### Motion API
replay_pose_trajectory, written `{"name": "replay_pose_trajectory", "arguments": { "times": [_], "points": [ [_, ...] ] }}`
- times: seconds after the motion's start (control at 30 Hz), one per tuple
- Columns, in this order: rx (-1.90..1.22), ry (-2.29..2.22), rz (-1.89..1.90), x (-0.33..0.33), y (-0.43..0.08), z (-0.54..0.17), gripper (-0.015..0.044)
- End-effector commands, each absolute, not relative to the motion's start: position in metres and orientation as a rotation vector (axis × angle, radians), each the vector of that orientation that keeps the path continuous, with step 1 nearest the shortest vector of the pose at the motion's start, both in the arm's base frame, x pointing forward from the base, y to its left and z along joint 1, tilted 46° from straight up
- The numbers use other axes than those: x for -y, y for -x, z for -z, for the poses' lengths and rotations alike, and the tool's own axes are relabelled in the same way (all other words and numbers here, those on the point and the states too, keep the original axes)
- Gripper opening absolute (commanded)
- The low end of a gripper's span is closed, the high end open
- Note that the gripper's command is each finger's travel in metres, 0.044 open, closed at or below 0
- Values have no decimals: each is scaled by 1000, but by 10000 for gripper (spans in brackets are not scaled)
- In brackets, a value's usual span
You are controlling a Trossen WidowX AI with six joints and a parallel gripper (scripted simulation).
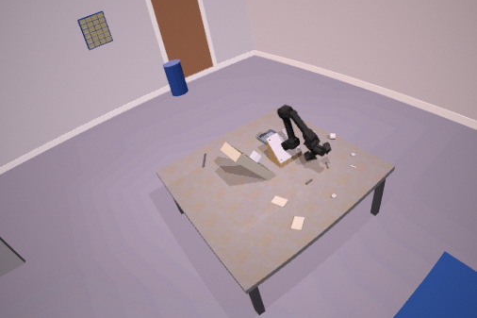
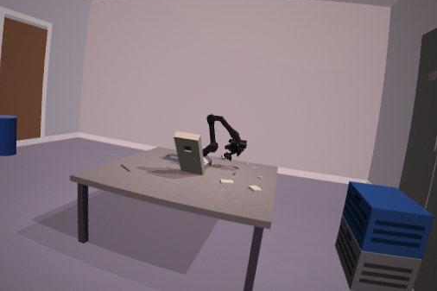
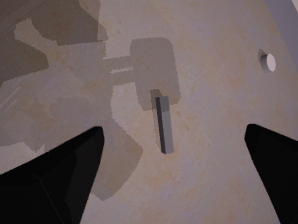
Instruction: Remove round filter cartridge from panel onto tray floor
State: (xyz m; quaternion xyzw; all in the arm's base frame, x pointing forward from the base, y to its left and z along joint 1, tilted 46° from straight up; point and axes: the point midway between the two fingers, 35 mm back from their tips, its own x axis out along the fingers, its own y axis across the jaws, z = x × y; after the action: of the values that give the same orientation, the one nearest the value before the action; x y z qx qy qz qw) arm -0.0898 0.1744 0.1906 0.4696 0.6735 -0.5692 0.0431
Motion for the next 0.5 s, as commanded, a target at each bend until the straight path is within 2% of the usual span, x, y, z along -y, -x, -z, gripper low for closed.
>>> {"name": "replay_pose_trajectory", "arguments": {
  "times": [0.0, 0.33, 0.47],
  "points": [
    [-2055, -1445, 1749, -175, 89, -191, 374],
    [-1745, -1961, 2234, -219, 7, -201, 111],
    [-1567, -2189, 2445, -227, -38, -204, 104]
  ]
}}
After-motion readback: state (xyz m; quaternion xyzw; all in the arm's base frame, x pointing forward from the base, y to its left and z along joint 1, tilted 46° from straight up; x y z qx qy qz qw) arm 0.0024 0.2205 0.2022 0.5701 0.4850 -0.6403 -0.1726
